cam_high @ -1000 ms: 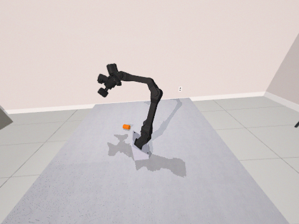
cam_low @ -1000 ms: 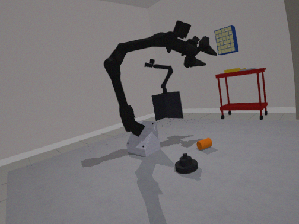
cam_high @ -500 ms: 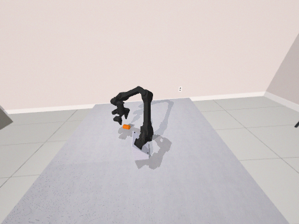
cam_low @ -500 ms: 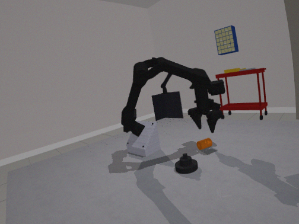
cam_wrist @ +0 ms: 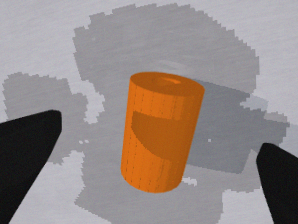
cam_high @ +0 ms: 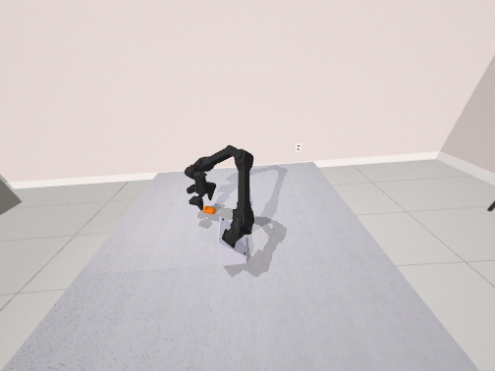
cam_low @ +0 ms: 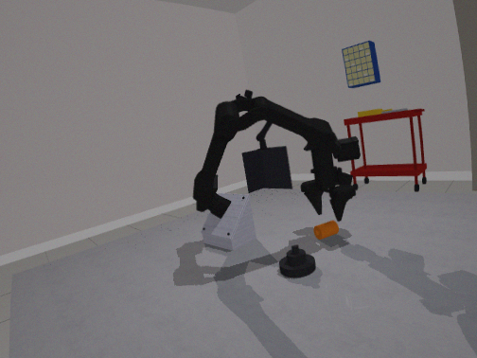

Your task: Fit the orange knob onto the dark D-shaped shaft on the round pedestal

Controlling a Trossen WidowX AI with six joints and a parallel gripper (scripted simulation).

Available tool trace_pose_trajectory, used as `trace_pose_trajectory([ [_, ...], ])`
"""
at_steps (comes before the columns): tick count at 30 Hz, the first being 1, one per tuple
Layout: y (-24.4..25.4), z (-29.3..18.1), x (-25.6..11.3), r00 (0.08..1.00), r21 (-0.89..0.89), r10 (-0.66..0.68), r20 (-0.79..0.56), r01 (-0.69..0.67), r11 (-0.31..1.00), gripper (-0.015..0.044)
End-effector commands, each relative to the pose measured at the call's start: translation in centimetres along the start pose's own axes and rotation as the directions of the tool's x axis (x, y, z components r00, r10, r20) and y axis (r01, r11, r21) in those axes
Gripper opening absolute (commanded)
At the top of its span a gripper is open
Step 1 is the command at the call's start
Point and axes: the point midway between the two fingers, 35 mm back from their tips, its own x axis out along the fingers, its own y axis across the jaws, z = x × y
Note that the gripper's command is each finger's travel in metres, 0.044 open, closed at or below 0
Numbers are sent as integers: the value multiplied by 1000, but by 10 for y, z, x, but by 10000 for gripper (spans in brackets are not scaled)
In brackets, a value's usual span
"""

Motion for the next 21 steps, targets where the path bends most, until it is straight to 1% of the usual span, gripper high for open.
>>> trace_pose_trajectory([
  [1, 0, 0, 5, 1000, -6, -5, -2, 5, 1000, 440],
  [21, 0, -1, 38, 1000, -6, -6, -3, 6, 1000, 440],
])
